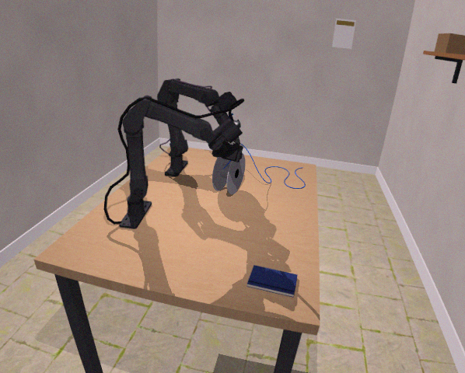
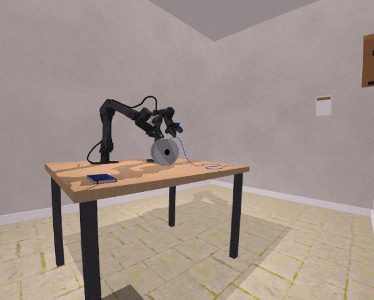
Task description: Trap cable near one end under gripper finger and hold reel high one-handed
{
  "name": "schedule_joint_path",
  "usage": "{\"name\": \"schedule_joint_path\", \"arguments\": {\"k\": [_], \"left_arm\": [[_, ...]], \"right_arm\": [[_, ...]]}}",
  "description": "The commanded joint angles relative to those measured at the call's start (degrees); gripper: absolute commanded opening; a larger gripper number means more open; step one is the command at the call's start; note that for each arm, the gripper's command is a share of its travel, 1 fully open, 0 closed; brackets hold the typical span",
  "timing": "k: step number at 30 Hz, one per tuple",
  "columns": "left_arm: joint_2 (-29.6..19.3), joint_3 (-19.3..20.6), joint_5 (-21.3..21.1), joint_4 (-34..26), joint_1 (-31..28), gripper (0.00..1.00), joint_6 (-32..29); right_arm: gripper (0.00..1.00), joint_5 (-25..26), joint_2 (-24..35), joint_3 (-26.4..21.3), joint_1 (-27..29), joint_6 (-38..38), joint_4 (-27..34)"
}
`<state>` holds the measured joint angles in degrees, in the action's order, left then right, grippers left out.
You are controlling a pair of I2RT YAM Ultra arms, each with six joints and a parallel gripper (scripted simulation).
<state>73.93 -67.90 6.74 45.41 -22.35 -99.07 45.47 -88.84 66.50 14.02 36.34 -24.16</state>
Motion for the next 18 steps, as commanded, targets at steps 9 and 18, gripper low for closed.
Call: {"name": "schedule_joint_path", "arguments": {"k": [9,18], "left_arm": [[-1.5,0.5,1.2,-0.7,0.5,0.0,0.5],[-0.6,-1.8,1.1,0.3,0.3,0.0,0.6]], "right_arm": [[0.75,0.8,0.0,0.8,-0.5,0.4,-0.3],[0.75,0.9,-0.6,1.0,-0.7,0.5,-0.4]]}}
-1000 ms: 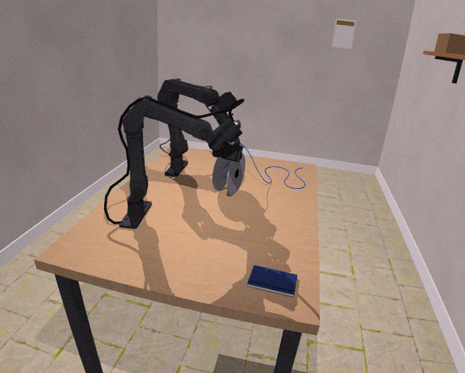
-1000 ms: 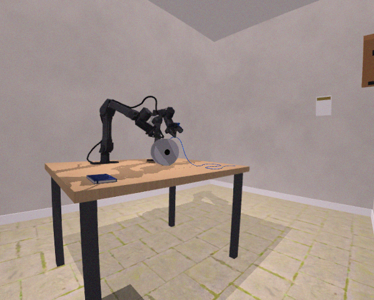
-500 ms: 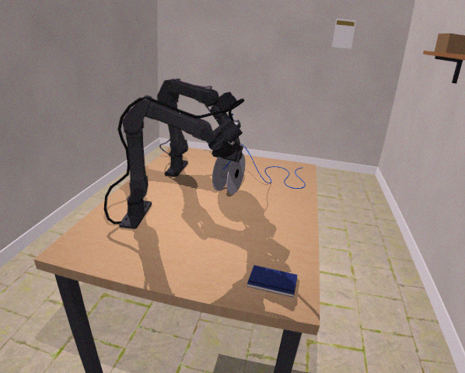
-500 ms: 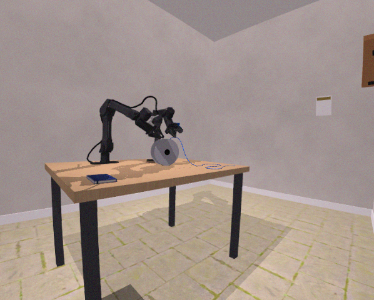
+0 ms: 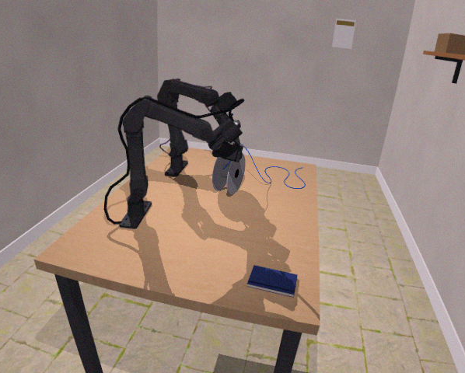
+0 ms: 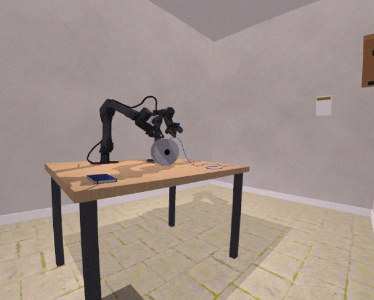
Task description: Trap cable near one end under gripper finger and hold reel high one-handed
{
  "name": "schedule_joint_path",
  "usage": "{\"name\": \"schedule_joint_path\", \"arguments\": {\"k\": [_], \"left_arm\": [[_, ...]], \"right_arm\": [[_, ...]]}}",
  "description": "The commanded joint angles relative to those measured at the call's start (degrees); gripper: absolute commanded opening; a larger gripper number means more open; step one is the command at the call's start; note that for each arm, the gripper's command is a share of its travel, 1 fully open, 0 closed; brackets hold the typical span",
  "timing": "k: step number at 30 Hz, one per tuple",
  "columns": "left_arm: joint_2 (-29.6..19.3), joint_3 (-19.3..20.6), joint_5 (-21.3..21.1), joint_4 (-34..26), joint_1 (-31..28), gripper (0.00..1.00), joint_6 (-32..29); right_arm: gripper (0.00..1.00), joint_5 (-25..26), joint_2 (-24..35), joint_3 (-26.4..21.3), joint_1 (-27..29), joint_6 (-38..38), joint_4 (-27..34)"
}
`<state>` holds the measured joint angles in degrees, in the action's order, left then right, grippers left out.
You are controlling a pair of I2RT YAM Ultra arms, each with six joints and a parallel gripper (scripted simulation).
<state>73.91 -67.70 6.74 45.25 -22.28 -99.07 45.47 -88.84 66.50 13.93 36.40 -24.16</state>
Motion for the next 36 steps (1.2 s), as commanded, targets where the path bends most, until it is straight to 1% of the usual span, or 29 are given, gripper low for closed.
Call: {"name": "schedule_joint_path", "arguments": {"k": [1,6,18,22,27,30,35,36], "left_arm": [[-0.4,-2.3,1.1,0.6,0.2,0.0,0.6],[0.6,-2.6,1.1,0.6,0.1,0.0,0.6],[0.9,-4.1,1.2,2.2,-0.3,0.0,0.5],[0.8,-4.3,1.2,2.1,-0.4,0.0,0.5],[0.3,-4.3,1.2,0.5,-0.6,0.0,0.3],[-0.3,-4.0,1.2,0.3,-0.5,0.0,0.3],[-1.2,0.0,1.2,-0.1,-0.1,0.0,0.4],[-0.9,-1.0,1.2,0.5,-0.1,0.0,0.5]], "right_arm": [[0.75,0.9,-0.7,1.0,-0.4,0.4,-0.3],[0.75,0.8,-0.7,0.9,-0.3,0.3,-0.2],[0.75,0.8,0.2,1.5,0.1,0.0,-0.6],[0.75,0.8,0.3,1.7,0.2,-0.1,-0.7],[0.75,0.8,0.5,2.1,0.4,-0.2,-0.7],[0.75,0.8,0.4,1.6,0.6,-0.4,-0.7],[0.75,0.1,-0.8,1.1,1.0,-0.8,1.2],[0.75,-0.1,-0.9,1.0,1.1,-0.8,1.3]]}}
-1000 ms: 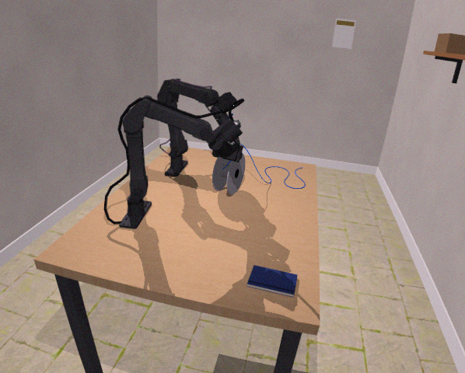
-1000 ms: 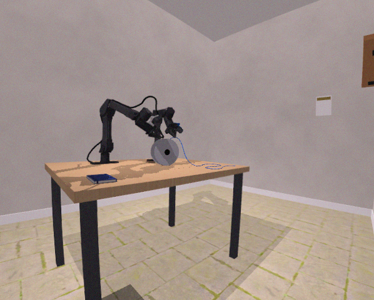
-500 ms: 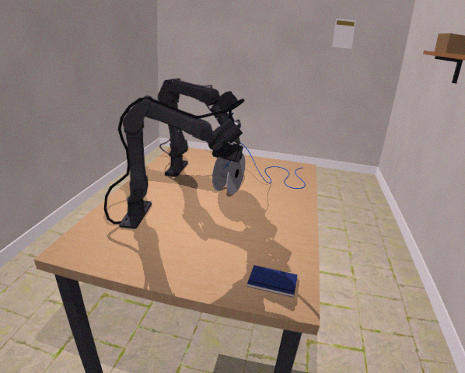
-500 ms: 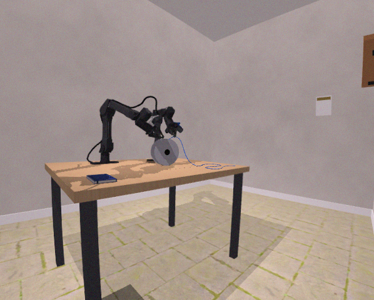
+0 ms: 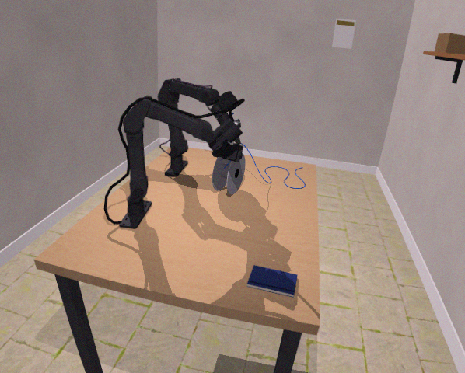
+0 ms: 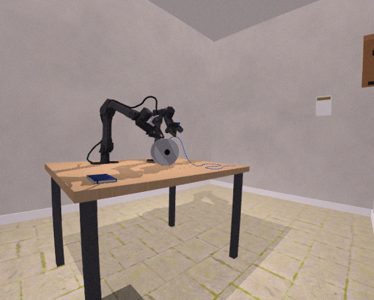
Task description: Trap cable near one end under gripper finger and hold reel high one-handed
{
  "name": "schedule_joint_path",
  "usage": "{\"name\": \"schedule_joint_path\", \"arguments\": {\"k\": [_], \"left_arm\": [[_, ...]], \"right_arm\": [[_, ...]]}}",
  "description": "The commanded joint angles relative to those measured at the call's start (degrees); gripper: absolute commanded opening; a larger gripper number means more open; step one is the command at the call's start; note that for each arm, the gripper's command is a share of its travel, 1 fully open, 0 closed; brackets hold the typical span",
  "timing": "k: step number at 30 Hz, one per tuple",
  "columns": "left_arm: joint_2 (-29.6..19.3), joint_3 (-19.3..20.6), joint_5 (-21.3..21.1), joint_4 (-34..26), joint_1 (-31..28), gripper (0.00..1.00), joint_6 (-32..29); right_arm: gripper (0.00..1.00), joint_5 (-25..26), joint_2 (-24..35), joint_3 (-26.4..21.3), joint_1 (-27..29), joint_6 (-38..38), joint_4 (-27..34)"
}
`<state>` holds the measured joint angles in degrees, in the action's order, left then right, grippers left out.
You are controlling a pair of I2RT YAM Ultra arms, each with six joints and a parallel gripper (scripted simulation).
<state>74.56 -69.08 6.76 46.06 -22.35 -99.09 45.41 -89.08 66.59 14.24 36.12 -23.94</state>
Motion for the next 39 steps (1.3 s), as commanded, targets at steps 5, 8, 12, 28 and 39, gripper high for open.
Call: {"name": "schedule_joint_path", "arguments": {"k": [5,8,12,28,39], "left_arm": [[-2.2,-1.2,1.2,-0.4,0.0,0.0,0.5],[-2.0,-1.5,1.2,-0.1,0.1,0.0,0.5],[-1.9,-1.3,1.2,-0.3,0.2,0.0,0.5],[-2.1,0.2,1.1,-1.0,0.5,0.0,0.6],[-2.2,1.4,1.1,-0.9,-0.2,0.0,0.6]], "right_arm": [[0.75,0.1,-0.4,0.8,1.1,-0.9,1.6],[0.75,-1.0,-1.5,0.1,1.5,-1.3,2.3],[0.75,-1.5,-2.0,-0.4,2.4,-2.2,3.8],[0.75,-3.9,-5.4,2.4,5.8,-5.5,8.9],[0.75,-4.6,-7.3,2.8,7.5,-6.8,11.1]]}}
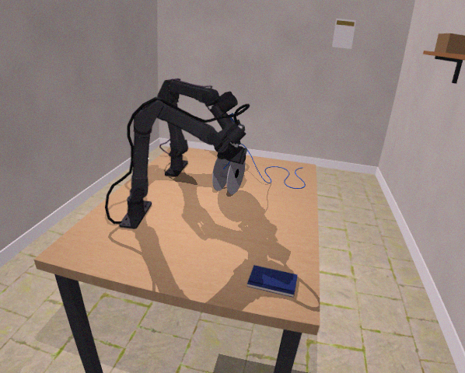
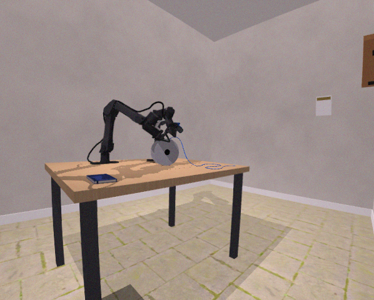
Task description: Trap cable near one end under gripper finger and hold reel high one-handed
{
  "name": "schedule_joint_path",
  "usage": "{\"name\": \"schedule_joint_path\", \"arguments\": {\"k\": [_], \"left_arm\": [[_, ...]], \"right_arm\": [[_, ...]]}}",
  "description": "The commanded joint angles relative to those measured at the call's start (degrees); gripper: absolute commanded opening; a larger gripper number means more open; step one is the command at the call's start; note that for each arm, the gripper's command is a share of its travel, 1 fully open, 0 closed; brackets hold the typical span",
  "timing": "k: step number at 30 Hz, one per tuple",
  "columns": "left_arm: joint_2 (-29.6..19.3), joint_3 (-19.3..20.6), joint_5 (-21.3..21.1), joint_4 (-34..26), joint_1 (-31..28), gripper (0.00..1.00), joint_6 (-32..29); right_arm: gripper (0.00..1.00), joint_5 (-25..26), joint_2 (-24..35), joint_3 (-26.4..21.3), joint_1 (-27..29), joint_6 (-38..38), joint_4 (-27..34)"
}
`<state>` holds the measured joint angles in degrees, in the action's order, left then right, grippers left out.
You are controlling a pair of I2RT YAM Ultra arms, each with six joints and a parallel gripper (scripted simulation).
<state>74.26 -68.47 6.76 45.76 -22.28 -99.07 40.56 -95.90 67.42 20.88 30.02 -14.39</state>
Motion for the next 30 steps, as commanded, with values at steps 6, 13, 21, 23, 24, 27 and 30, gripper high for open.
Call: {"name": "schedule_joint_path", "arguments": {"k": [6,13,21,23,24,27,30], "left_arm": [[-1.9,0.0,1.2,-0.3,-0.6,0.0,0.4],[-1.5,-0.9,1.2,-0.2,-0.3,0.0,0.4],[-1.1,-1.5,1.2,-0.1,-0.2,0.0,0.4],[-1.0,-1.7,1.2,-0.1,-0.2,0.0,0.4],[-0.9,-1.8,1.2,0.0,-0.1,0.0,0.5],[-0.7,-2.1,1.2,0.0,-0.1,0.0,0.5],[-0.6,-2.1,1.2,0.0,-0.1,0.0,0.5]], "right_arm": [[0.75,-0.4,-0.9,0.4,1.3,-1.2,2.7],[0.75,-0.2,-1.3,-0.5,1.1,-1.1,3.3],[0.75,0.2,0.4,-0.8,0.2,-0.5,2.4],[0.75,0.2,1.0,-0.8,-0.1,-0.3,2.1],[0.75,0.2,0.6,-0.9,-0.1,-0.3,1.9],[0.75,0.2,0.8,-1.6,0.1,-0.3,2.0],[0.69,0.2,0.4,-0.7,0.3,-0.4,2.3]]}}
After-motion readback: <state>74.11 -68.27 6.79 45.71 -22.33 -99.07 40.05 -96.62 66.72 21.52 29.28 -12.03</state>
